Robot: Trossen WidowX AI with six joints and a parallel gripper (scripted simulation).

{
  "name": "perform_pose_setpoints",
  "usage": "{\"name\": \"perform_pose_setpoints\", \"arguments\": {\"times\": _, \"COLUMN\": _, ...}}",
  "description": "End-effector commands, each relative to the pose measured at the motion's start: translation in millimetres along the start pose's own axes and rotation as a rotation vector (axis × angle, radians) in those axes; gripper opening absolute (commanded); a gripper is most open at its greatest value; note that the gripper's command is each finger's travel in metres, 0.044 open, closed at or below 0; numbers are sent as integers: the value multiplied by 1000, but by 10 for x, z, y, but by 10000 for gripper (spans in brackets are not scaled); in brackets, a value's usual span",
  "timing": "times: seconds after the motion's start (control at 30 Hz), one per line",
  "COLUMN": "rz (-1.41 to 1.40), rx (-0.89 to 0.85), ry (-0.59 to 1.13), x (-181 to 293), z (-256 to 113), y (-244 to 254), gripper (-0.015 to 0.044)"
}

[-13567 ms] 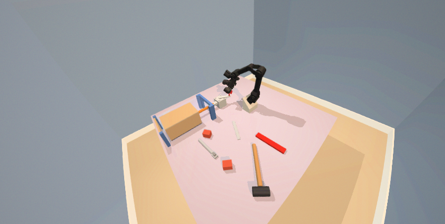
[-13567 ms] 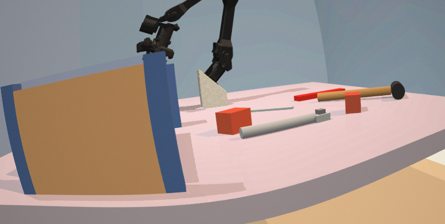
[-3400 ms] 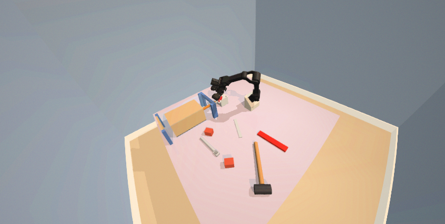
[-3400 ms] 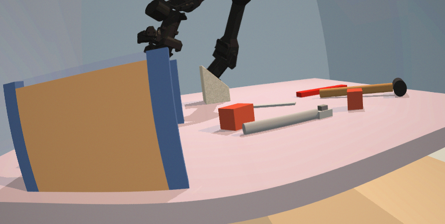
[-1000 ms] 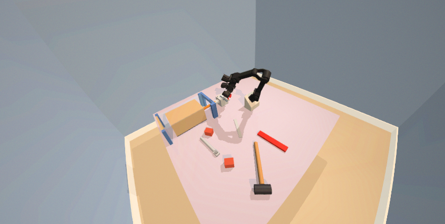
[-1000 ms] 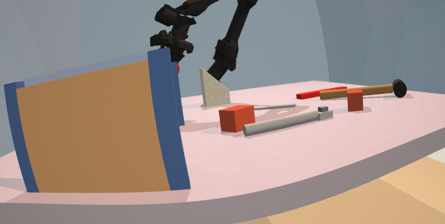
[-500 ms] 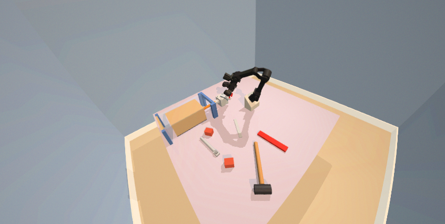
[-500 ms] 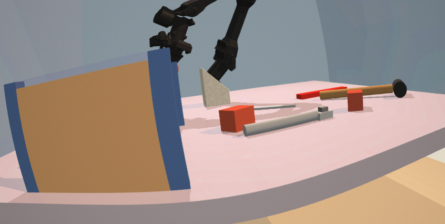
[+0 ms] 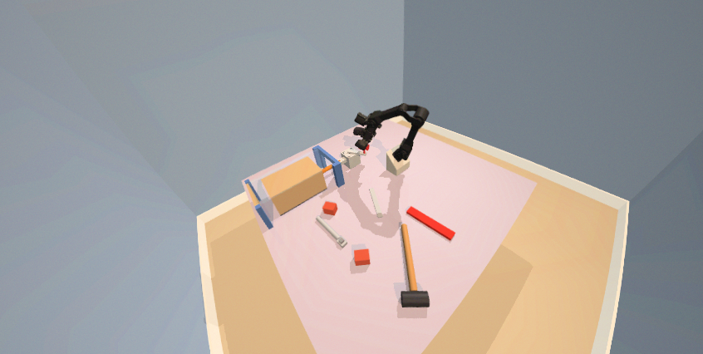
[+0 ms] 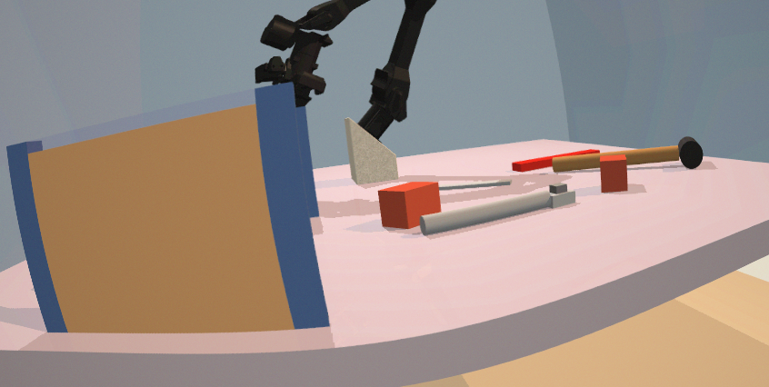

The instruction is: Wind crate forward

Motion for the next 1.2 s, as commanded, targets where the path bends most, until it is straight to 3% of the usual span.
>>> {"name": "perform_pose_setpoints", "arguments": {"times": 0.0, "rz": 5, "rx": 31, "ry": 5, "x": -3, "z": 22, "y": -110, "gripper": 0}}
{"name": "perform_pose_setpoints", "arguments": {"times": 1.17, "rz": 5, "rx": 35, "ry": 3, "x": -174, "z": 95, "y": -554, "gripper": 0}}
Point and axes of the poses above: the point midway between the two fingers, 35 mm back from their tips, its own z axis out along the fingers, its own y axis across the jaws, x = y × z, the point moved 5 cm from there along -z, back along the fingers, and after that the axes turned 3 degrees about -z, right-handed, at the moved point
